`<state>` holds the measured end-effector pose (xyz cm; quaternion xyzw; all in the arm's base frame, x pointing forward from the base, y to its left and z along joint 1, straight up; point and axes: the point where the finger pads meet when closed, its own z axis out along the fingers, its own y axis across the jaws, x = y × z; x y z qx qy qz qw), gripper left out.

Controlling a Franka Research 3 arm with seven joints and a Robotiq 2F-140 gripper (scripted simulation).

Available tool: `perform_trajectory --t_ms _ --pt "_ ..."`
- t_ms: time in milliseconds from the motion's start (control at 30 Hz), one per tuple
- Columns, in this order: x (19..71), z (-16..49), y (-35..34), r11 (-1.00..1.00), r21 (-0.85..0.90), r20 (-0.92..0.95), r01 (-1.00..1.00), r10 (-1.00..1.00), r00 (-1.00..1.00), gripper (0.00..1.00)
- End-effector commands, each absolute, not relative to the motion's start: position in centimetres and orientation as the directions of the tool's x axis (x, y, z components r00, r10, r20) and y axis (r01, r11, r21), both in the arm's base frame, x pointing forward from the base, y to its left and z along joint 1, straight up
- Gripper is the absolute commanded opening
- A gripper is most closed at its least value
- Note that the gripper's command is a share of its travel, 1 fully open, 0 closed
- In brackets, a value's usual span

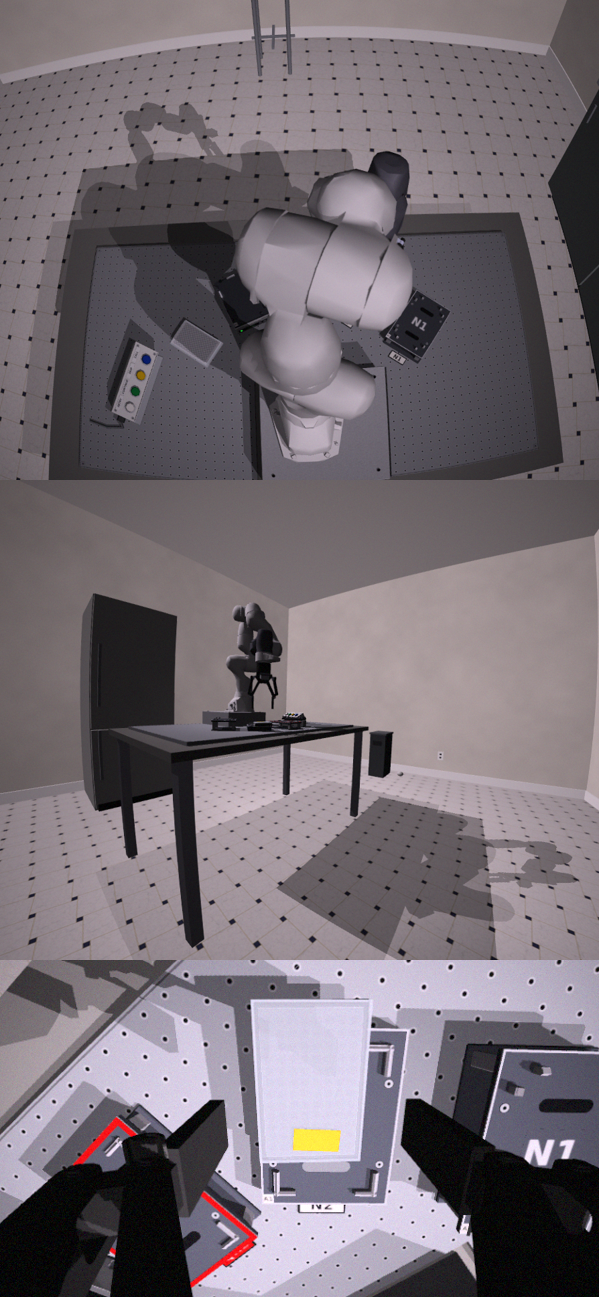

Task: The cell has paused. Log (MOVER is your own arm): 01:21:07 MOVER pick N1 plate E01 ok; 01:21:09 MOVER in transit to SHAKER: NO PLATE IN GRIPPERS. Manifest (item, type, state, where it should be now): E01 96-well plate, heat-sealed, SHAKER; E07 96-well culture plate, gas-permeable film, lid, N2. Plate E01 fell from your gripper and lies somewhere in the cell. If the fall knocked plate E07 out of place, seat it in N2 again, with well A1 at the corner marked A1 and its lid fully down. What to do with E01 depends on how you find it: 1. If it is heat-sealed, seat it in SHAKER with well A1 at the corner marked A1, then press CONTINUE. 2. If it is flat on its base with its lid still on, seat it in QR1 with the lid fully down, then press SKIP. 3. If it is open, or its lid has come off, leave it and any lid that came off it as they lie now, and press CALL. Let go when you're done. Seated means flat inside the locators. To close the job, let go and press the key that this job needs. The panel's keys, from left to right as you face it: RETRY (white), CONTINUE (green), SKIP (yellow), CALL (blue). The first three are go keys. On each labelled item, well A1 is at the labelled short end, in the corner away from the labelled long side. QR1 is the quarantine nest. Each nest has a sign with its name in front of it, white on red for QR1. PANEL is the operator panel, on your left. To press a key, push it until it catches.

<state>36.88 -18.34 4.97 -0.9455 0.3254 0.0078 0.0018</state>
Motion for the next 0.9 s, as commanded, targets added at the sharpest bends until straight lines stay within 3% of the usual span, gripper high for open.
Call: perform_trajectory --t_ms 0,867 --pt "37.1 4.4 -18.6 -0.792 0.002 -0.005 -0.610 -0.610 0.792 0.70" --pt "37.1 0.1 -18.6 -0.792 0.002 -0.005 -0.610 -0.610 0.792 0.70"
